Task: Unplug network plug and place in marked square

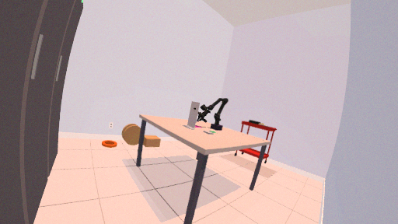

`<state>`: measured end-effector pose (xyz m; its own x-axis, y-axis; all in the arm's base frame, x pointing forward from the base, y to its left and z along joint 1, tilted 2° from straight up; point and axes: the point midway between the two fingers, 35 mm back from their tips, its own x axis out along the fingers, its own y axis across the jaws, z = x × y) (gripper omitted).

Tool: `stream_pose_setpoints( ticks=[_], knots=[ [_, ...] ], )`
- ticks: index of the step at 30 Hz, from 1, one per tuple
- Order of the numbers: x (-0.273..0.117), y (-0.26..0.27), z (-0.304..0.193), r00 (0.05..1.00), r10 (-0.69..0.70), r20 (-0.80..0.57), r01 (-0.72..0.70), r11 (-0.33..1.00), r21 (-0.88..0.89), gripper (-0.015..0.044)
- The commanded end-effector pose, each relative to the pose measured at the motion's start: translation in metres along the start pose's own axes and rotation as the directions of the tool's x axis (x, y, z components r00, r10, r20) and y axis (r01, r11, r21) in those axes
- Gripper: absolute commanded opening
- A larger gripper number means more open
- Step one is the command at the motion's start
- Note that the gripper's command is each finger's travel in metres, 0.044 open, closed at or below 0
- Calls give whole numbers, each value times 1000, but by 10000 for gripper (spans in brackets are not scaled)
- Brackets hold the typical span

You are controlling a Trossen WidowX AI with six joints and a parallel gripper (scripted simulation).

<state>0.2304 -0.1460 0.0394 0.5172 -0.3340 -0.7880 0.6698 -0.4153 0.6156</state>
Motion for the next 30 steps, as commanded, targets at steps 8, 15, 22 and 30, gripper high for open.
stream_pose_setpoints(
  ticks=[8,15,22,30],
  knots=[
    [10,-7,1,1000,-4,4,4,1000,4,0],
    [16,-12,1,1000,-4,4,4,1000,4,0],
    [22,-16,1,1000,-4,4,4,1000,4,0],
    [28,-21,1,1000,-4,4,4,1000,4,0]
  ],
)
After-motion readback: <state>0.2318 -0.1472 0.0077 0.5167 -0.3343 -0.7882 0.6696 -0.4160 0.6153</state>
